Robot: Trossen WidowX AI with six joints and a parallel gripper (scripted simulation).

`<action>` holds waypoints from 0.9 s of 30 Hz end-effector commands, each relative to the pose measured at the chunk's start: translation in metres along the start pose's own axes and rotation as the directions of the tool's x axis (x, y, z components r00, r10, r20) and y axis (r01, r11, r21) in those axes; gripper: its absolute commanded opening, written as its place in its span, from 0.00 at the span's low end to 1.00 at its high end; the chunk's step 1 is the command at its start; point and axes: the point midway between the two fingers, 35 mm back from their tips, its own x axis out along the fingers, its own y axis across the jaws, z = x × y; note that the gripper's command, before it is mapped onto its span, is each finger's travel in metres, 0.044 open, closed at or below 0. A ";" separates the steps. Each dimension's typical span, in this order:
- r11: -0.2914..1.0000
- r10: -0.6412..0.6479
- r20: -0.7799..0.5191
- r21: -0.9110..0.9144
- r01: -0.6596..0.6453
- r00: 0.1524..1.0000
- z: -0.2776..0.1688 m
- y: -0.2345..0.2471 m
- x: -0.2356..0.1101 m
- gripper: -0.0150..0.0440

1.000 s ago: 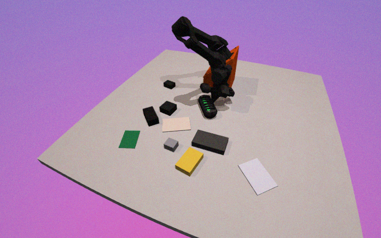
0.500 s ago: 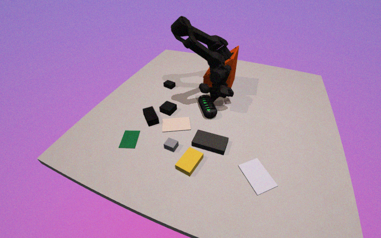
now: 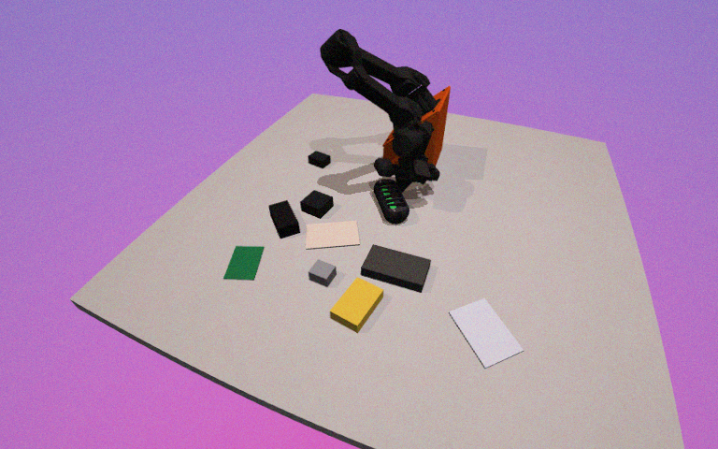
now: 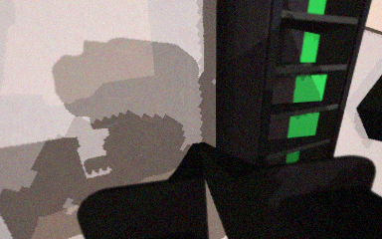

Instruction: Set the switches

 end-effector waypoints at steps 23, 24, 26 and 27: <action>0.999 -0.027 -0.020 0.035 0.028 0.999 -0.004 -0.019 0.005 0.25; 0.999 -0.027 -0.020 0.035 0.028 0.999 -0.004 -0.019 0.005 0.25; 0.999 -0.027 -0.020 0.035 0.028 0.999 -0.004 -0.020 0.005 0.25; 0.999 -0.027 -0.020 0.035 0.028 0.999 -0.004 -0.020 0.006 0.25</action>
